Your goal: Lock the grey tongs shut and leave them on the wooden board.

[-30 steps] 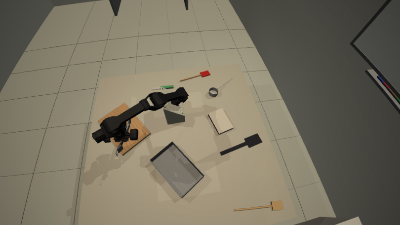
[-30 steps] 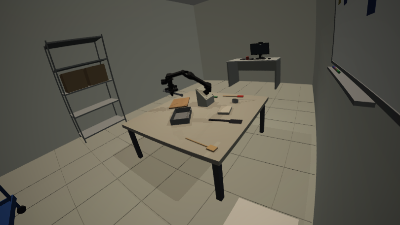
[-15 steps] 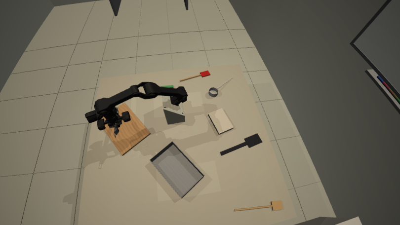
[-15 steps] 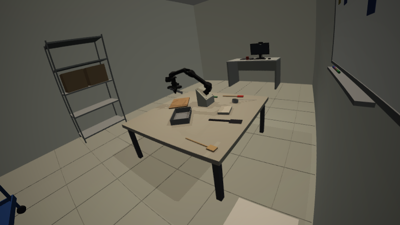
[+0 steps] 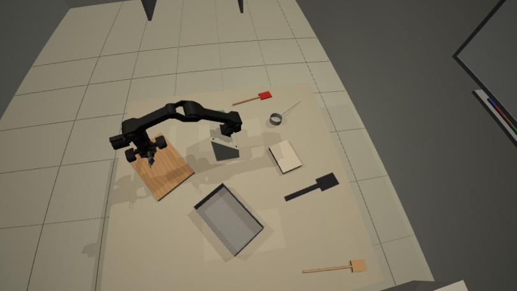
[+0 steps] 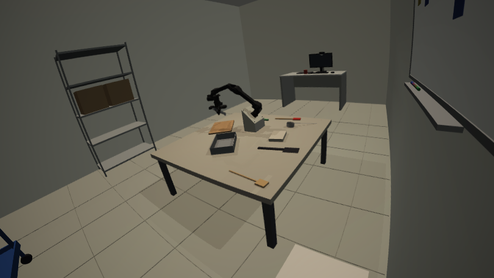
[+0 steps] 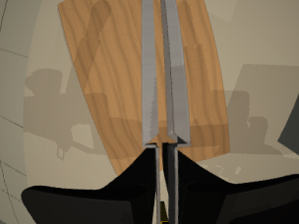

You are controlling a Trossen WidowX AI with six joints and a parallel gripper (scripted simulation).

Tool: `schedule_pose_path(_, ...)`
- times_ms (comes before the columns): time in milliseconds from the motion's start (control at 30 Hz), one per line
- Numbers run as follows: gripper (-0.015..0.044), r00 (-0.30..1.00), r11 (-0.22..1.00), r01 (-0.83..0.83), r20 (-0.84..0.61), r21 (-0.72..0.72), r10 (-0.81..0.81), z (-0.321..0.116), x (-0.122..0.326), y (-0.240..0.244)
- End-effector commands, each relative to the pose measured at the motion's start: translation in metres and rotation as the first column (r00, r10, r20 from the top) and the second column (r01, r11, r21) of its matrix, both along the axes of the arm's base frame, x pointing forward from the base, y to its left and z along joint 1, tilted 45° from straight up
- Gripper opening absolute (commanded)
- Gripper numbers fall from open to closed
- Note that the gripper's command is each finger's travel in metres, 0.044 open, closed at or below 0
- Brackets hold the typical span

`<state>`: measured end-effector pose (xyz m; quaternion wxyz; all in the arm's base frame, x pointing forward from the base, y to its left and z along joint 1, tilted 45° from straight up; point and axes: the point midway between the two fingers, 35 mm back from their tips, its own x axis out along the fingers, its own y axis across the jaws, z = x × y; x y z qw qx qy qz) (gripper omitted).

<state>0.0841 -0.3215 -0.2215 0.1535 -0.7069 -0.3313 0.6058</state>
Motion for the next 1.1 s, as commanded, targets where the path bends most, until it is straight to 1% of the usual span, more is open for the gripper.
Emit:
schedule_pose_path(0,-0.015,1.0,1.0,-0.02,-0.015,-0.002,0.02,-0.002,-0.002,0.001)
schedule_pose_path(67,-0.015,0.997,0.999,-0.05,-0.052,-0.004,0.049,-0.003,-0.001,0.004)
schedule_pose_path(200,-0.015,0.974,0.989,-0.149,-0.173,-0.008,0.145,-0.007,0.001,0.012)
schedule_pose_path(433,-0.015,0.874,0.943,-0.332,-0.383,-0.02,0.299,-0.011,0.004,0.02)
schedule_pose_path(733,-0.015,0.662,0.825,-0.563,-0.619,-0.038,0.423,-0.008,0.014,0.023)
schedule_pose_path(1000,-0.015,0.44,0.663,-0.747,-0.787,-0.054,0.432,0.001,0.03,0.019)
schedule_pose_path(1067,-0.015,0.405,0.631,-0.774,-0.81,-0.056,0.425,0.003,0.033,0.019)
